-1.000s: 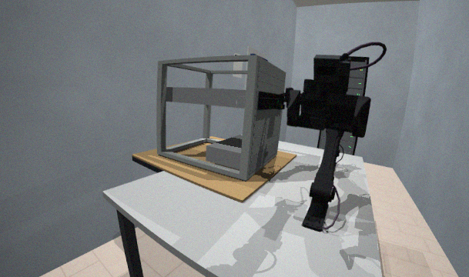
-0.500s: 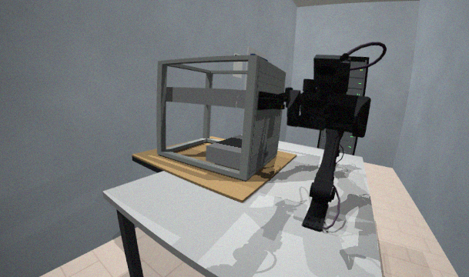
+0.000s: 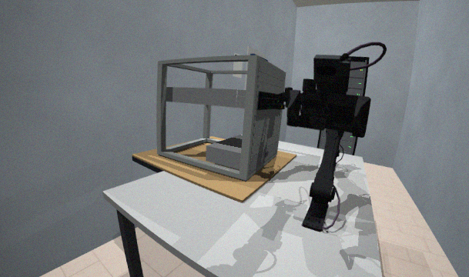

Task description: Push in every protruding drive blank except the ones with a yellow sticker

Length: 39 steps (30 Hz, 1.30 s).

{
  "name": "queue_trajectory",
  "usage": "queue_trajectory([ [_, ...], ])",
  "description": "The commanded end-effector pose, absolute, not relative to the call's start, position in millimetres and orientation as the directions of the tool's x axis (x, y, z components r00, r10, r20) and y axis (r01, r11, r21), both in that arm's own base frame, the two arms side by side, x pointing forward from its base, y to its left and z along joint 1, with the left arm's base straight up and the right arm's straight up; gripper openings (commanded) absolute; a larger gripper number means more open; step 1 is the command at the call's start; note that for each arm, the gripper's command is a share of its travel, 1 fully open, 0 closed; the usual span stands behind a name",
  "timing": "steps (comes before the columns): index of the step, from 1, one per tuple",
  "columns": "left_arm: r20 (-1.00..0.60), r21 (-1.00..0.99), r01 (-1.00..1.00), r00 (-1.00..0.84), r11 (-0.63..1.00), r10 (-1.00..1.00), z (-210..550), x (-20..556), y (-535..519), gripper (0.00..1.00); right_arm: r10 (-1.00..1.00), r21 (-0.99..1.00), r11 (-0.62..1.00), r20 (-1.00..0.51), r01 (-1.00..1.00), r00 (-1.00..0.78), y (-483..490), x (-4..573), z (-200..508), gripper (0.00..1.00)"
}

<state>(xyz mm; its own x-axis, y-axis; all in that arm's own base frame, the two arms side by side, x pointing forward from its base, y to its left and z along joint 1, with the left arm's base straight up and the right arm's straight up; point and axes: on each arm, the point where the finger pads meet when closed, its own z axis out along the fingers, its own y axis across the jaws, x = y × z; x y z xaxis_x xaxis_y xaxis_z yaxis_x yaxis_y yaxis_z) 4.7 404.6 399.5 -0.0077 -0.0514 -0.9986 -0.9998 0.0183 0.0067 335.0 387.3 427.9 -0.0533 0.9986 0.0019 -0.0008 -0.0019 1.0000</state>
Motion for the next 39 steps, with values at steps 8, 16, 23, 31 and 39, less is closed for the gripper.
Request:
queue_trajectory([
  [8,-1.000,0.000,-1.000,0.000,0.008,0.000,416,2,398,1.00,0.999,1.000,-0.004,0.004,0.000,-0.048,384,345,435,0.00],
  [16,-1.000,0.000,-1.000,0.000,0.008,0.000,416,2,398,1.00,0.999,1.000,-0.004,0.004,0.000,-0.048,384,345,435,0.00],
  [23,-1.000,0.000,-1.000,0.000,0.008,0.000,416,2,398,1.00,0.999,1.000,0.003,-0.003,0.002,-0.050,379,320,435,0.00],
  [31,-1.000,0.000,-1.000,0.000,0.008,0.000,416,2,398,1.00,0.999,1.000,-0.015,0.015,-0.004,-0.050,375,254,437,0.00],
  [39,-1.000,0.000,-1.000,0.000,0.008,0.000,416,2,398,1.00,0.999,1.000,-0.007,0.007,-0.002,-0.050,373,230,436,0.00],
])
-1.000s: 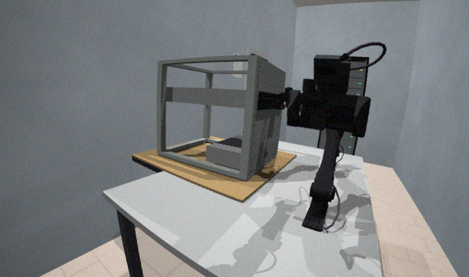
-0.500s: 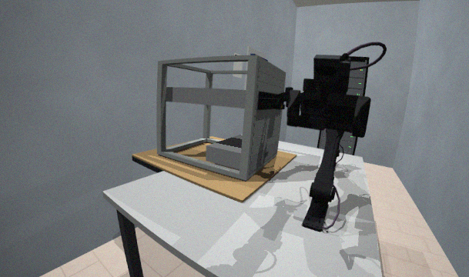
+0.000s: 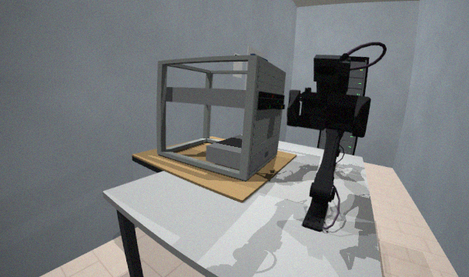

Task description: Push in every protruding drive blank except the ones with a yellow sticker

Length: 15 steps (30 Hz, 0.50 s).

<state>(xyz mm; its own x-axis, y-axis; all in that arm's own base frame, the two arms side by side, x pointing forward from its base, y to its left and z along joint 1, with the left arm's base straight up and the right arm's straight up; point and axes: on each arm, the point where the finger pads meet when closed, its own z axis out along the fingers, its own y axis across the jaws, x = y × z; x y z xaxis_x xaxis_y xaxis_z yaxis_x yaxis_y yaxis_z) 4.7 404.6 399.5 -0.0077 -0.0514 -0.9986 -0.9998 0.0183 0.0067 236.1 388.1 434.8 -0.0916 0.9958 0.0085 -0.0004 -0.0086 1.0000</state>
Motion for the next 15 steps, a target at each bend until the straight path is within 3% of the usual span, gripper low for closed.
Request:
queue_trajectory([
  [1,-1.000,0.000,-1.000,0.000,0.008,0.000,415.9,2.2,397.9,1.00,0.999,1.000,-0.005,0.004,-0.002,-0.050,373.4,229.2,435.6,0.00],
  [2,-1.000,0.000,-1.000,0.000,0.008,0.000,415.9,2.2,397.9,1.00,0.999,1.000,-0.003,0.003,-0.001,-0.050,373.4,229.1,435.4,0.00],
  [3,-1.000,0.000,-1.000,0.000,0.008,0.000,415.9,2.2,397.9,1.00,0.999,1.000,-0.002,0.002,-0.001,-0.042,371.5,232.1,435.3,1.00],
  [15,-1.000,0.000,-1.000,0.000,0.008,0.000,415.9,2.2,397.9,1.00,0.999,1.000,-0.001,0.001,-0.001,-0.036,370.1,234.4,435.3,1.00],
])
